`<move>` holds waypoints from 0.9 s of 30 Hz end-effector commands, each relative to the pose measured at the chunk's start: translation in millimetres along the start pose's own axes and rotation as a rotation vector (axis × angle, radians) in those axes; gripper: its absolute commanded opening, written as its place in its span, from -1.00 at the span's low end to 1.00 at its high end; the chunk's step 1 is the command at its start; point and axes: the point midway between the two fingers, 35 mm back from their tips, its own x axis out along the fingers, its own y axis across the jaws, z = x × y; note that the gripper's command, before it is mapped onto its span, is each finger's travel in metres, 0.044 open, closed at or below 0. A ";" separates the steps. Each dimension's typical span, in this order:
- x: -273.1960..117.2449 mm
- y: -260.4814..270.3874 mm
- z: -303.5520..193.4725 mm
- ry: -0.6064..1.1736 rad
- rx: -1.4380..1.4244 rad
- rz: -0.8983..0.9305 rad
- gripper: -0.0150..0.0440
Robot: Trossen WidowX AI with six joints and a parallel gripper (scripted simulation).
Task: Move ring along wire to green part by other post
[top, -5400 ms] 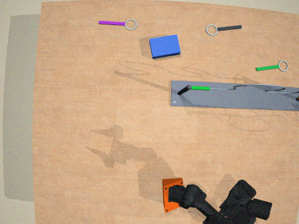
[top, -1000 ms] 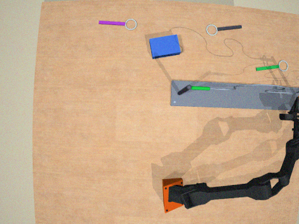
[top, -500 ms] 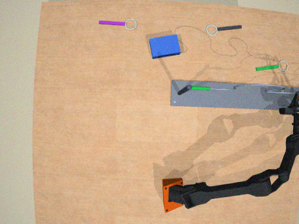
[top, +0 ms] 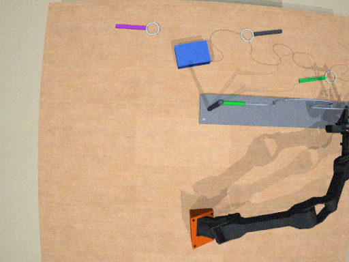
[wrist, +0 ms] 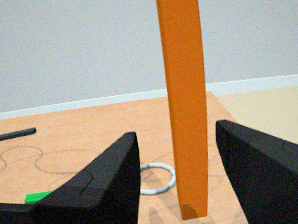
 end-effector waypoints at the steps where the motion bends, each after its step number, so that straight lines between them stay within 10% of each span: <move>1: 0.3 -0.1 -1.3 0.004 -0.002 -0.002 0.05; 6: 0.3 -0.1 -1.3 0.004 -0.002 -0.002 0.05; 18: 0.1 0.0 -0.1 0.000 0.000 0.000 -1.00; 27: 0.2 0.2 2.6 0.000 0.000 0.001 -1.00</move>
